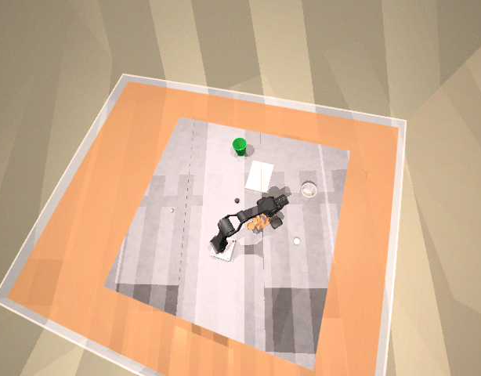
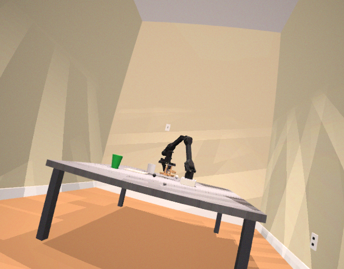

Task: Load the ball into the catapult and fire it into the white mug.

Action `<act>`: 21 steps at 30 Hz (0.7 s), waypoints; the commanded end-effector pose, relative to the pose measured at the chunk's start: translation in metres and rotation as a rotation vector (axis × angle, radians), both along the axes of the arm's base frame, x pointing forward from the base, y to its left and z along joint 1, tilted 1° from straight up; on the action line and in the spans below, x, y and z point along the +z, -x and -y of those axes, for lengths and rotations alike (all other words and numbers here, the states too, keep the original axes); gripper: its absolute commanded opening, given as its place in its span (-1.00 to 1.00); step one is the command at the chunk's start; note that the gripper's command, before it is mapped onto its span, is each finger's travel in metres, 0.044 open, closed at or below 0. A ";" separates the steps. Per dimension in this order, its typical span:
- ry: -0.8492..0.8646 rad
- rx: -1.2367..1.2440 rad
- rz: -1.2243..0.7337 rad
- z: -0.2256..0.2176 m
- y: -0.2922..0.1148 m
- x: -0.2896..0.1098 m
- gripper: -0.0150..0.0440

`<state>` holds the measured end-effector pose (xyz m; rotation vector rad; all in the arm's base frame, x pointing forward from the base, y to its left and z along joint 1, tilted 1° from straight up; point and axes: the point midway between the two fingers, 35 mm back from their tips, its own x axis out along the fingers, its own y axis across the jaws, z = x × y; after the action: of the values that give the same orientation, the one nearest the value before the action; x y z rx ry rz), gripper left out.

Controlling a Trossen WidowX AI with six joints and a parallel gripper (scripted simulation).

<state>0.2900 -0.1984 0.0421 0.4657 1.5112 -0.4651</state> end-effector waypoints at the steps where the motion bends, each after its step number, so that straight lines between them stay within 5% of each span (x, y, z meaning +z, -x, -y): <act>1: 0.003 0.000 0.003 0.000 0.000 -0.006 -0.49; 21: -0.001 -0.001 -0.001 0.000 0.001 -0.024 -0.49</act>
<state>0.2890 -0.1981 0.0170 0.4663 1.5131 -0.4658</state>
